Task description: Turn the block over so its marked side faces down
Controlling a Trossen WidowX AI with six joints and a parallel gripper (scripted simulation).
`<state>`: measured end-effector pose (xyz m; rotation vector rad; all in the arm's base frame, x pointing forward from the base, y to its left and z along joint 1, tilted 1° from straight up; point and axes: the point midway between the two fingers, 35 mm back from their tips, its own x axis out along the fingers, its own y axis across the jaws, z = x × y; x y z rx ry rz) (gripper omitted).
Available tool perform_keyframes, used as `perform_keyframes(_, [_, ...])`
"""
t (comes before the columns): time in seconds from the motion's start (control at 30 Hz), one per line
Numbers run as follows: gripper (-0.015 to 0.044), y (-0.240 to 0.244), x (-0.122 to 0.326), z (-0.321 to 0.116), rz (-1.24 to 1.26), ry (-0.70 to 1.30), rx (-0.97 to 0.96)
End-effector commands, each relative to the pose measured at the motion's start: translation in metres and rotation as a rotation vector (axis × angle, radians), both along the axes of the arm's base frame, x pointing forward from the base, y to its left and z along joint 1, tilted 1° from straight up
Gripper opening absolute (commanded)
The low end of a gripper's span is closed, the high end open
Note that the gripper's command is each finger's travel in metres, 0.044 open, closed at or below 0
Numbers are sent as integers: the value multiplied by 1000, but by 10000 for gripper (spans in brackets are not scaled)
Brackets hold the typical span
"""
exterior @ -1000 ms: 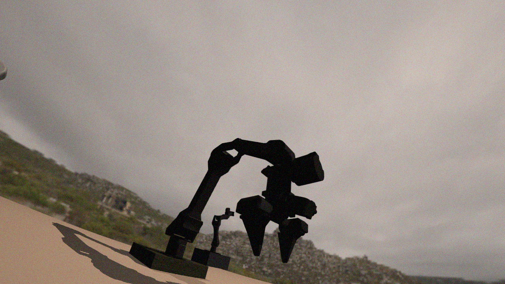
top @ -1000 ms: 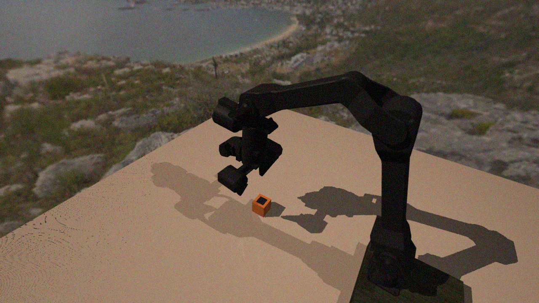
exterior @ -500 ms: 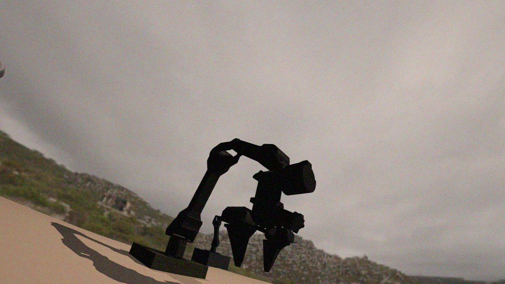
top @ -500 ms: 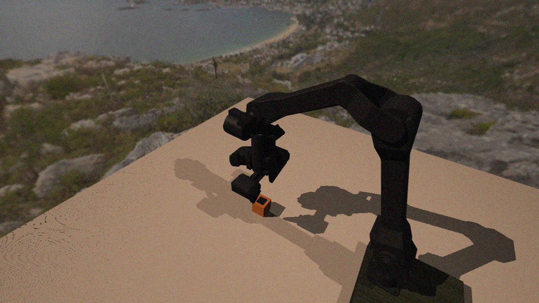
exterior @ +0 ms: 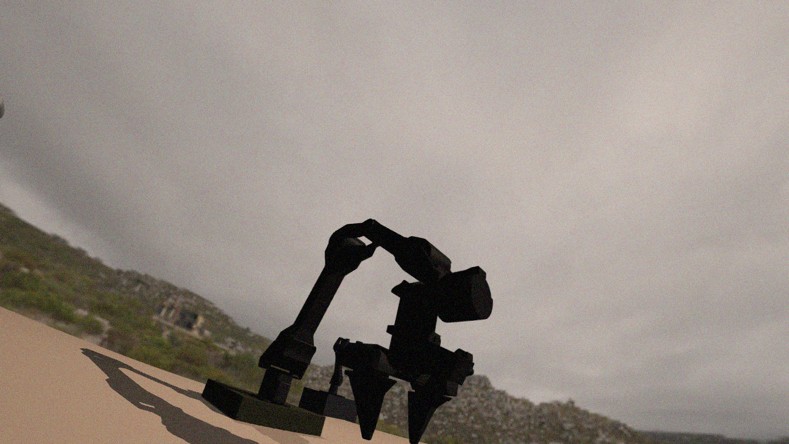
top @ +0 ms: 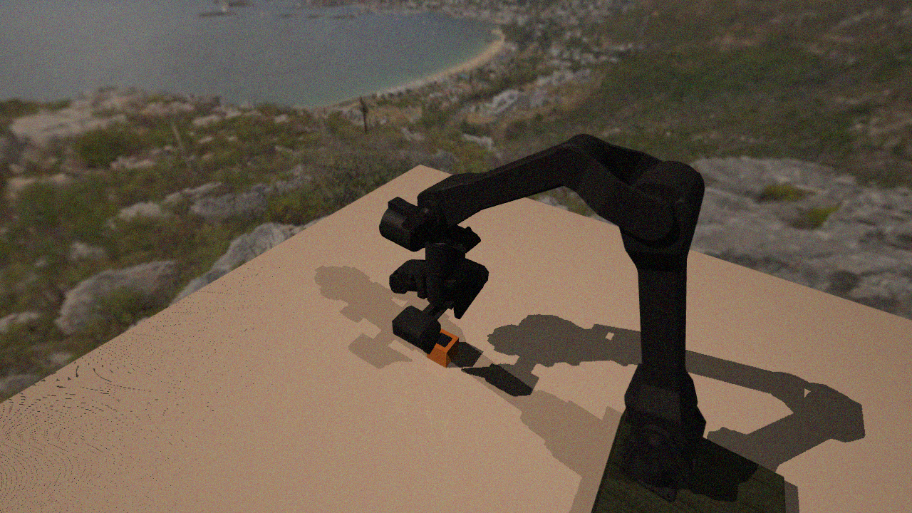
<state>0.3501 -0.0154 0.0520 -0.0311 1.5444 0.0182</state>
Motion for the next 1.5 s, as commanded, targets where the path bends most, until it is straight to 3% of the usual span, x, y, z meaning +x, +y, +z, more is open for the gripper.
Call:
perform_keyframes(0.0, [440,1,-1,-8,5,3,5])
perform_keyframes(0.5, [440,1,-1,-30,5,3,5])
perform_keyframes(0.83, [177,1,-1,-30,5,3,5])
perform_keyframes(1.4, [64,1,-1,-30,5,3,5])
perform_keyframes(1.47, [12,1,-1,-25,5,3,5])
